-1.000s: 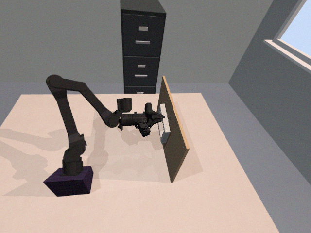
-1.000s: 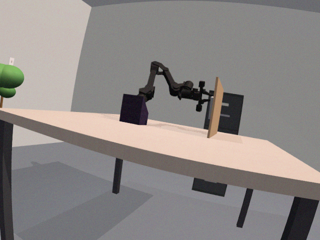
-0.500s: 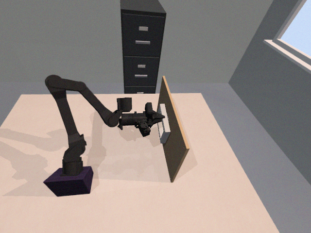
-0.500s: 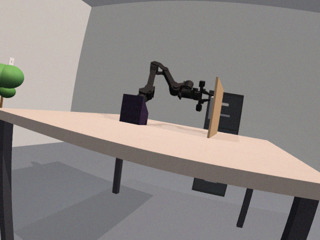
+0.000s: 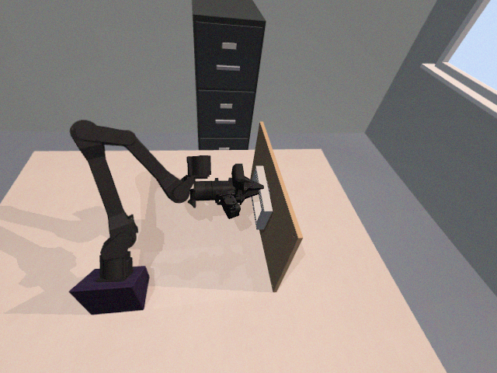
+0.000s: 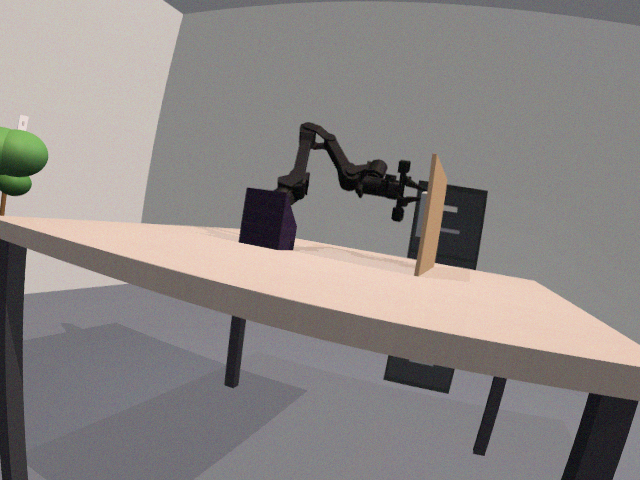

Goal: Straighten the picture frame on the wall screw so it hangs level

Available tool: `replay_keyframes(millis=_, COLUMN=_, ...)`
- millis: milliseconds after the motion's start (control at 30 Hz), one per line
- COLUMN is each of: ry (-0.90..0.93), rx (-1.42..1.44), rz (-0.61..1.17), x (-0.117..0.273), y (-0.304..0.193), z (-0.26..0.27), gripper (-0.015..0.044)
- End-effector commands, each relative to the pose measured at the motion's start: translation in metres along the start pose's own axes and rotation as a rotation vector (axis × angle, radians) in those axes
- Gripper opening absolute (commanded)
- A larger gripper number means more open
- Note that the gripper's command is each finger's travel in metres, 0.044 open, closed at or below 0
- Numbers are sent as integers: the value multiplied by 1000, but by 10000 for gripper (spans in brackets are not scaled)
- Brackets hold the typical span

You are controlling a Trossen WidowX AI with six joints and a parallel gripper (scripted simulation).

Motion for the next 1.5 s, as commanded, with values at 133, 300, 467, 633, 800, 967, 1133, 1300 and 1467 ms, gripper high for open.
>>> replay_keyframes(millis=133, ry=16, rx=-8, rz=-2, x=0, y=0, z=4, gripper=0)
replay_keyframes(millis=300, ry=16, rx=-9, rz=-2, x=0, y=0, z=3, gripper=0)
replay_keyframes(millis=467, ry=16, rx=-9, rz=-2, x=0, y=-1, z=4, gripper=0)
replay_keyframes(millis=633, ry=16, rx=-9, rz=-2, x=0, y=-1, z=4, gripper=0)
replay_keyframes(millis=800, ry=16, rx=-9, rz=-2, x=0, y=-1, z=4, gripper=0)
replay_keyframes(millis=967, ry=16, rx=-9, rz=-2, x=0, y=-2, z=5, gripper=0)
replay_keyframes(millis=1133, ry=16, rx=-9, rz=-2, x=0, y=-2, z=4, gripper=0)
replay_keyframes(millis=1300, ry=16, rx=-9, rz=-2, x=0, y=-3, z=4, gripper=0)
replay_keyframes(millis=1467, ry=16, rx=-9, rz=-2, x=0, y=-5, z=5, gripper=0)
Point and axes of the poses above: the point midway between the two fingers, 35 mm back from their tips, its own x axis back along the fingers, its own z axis across the jaws, y = z × x, the point moved 2 cm from there along x, back along the fingers, and after that the axes turned 13 degrees about x, right-handed, at the moved point
